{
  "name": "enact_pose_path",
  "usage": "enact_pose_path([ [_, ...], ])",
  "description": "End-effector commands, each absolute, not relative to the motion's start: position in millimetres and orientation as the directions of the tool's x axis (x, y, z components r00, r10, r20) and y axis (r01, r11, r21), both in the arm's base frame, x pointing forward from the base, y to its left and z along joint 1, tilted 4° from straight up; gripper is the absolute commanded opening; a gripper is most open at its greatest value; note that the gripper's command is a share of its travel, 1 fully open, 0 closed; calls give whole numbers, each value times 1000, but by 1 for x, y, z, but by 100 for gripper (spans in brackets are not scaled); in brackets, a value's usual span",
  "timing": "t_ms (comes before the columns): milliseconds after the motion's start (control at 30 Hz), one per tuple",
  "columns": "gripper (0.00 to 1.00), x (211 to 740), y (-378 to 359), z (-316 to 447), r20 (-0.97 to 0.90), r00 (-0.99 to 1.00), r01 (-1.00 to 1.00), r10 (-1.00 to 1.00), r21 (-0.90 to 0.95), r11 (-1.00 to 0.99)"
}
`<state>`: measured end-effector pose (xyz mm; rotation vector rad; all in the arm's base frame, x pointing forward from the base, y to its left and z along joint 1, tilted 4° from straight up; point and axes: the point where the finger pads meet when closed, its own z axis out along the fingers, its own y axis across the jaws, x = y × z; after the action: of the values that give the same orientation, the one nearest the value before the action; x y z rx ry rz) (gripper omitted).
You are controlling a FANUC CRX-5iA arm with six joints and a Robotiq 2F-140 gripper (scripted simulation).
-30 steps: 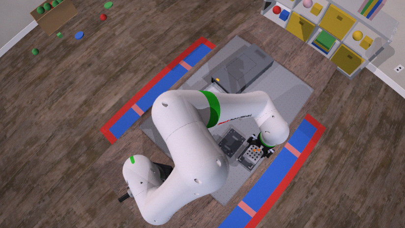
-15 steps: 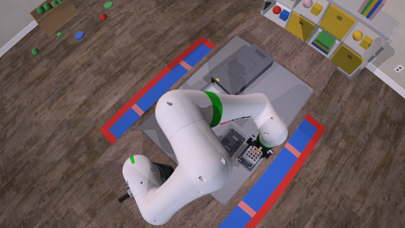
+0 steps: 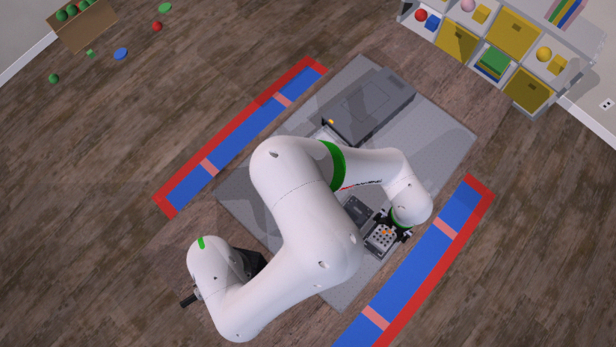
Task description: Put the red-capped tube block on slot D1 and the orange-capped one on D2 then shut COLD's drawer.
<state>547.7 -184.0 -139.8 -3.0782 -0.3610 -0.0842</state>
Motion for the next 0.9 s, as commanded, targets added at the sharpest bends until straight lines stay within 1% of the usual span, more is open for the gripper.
enact_pose_path([
  [0, 10, 549, -184, -144, 60, 971, 232, 230, -33, -972],
  [867, 10, 550, -183, -165, 60, 971, 232, 230, -33, -972],
])
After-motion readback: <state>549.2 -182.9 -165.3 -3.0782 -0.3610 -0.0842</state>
